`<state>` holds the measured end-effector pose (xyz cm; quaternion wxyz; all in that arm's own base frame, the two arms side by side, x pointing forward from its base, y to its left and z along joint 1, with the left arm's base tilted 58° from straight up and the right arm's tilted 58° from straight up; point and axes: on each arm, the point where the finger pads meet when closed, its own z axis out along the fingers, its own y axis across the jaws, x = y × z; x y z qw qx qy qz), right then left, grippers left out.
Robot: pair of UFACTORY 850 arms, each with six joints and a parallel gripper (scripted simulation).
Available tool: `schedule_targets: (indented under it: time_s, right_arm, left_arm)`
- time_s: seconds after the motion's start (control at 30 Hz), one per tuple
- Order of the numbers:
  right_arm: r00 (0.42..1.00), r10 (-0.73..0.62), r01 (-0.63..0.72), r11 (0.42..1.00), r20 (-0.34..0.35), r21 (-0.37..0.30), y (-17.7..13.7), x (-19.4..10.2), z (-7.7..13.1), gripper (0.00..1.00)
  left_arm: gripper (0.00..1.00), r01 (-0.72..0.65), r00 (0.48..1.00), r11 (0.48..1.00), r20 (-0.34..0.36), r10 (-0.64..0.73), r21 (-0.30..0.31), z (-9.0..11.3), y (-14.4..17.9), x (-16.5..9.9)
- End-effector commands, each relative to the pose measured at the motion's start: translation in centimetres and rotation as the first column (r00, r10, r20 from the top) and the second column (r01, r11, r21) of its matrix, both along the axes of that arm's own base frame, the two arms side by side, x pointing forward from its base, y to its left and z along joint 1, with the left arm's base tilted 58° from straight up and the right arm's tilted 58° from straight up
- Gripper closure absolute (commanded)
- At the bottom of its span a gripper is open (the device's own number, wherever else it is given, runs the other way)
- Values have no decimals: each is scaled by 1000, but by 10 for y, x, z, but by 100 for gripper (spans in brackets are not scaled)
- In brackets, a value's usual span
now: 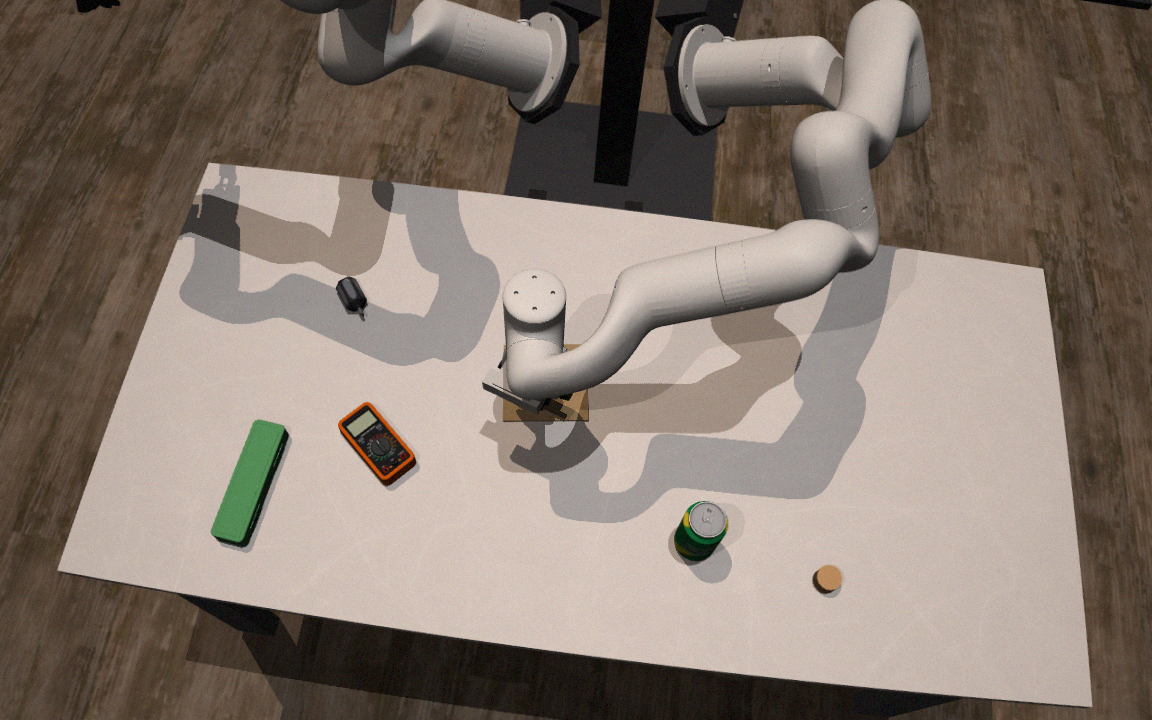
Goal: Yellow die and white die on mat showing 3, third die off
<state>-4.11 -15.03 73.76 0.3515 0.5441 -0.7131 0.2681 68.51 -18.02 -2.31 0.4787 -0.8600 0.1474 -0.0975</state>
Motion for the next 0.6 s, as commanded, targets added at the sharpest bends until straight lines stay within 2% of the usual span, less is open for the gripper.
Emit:
schedule_targets:
  time_s: [0.0, 0.57]
  right_arm:
    - [1000, 0, 0, 1000, 0, -2, 0, 0, 1, 0]
    - [1000, 0, 0, 1000, 0, -2, 0, 0, 1, 0]
  left_arm:
    - [78, 1, 1000, 1000, 1, -1, -1, 0, -1, 0]
    - [78, 1, 1000, 1000, 1, -1, -1, -1, 2, 1]
